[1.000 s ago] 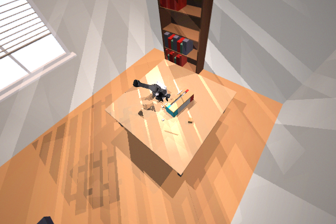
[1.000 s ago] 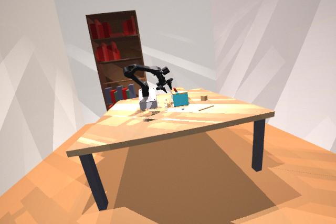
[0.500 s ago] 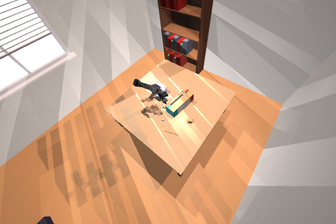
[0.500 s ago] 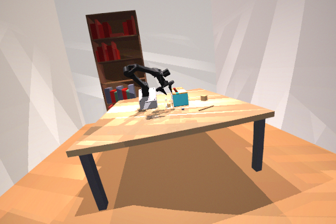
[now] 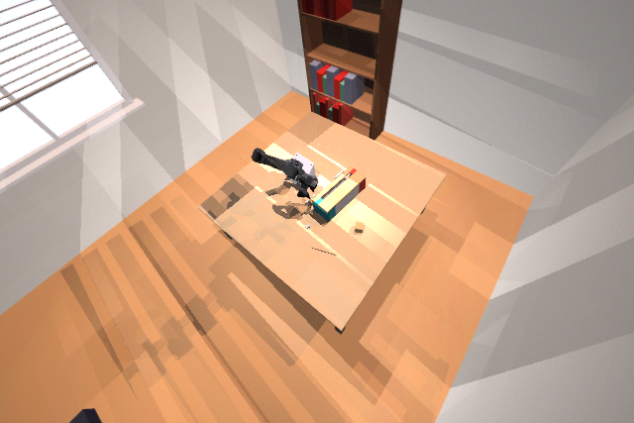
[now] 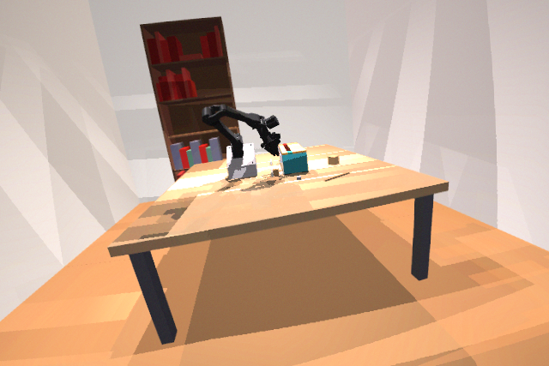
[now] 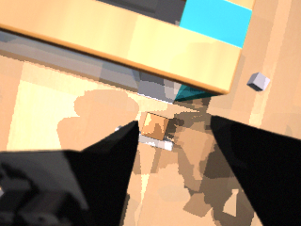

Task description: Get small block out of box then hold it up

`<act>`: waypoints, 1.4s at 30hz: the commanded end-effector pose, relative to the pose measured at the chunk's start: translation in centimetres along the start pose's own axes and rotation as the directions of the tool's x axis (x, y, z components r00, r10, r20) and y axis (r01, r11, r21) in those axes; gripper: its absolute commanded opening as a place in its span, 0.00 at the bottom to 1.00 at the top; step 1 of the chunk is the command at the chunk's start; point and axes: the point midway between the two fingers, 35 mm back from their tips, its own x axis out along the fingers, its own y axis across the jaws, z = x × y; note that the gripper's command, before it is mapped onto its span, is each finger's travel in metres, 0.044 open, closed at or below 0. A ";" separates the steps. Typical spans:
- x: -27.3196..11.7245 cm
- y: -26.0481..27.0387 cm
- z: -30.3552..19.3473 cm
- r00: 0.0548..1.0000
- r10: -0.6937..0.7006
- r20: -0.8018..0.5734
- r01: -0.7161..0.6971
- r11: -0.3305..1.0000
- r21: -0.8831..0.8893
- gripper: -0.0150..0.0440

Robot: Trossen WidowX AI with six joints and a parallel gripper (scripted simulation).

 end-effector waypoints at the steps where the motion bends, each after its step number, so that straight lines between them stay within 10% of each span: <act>1: 1.8 0.9 -1.1 1.000 0.021 -0.014 -0.001 0.615 0.788 0.74; 19: 3.1 0.6 -1.9 1.000 0.002 -0.008 0.008 -0.367 0.930 0.74; 31: 3.6 0.7 -1.9 1.000 -0.009 0.014 -0.015 -0.865 0.501 0.74; 42: 4.0 0.8 -1.8 0.999 -0.026 0.036 -0.023 -0.996 -0.081 0.74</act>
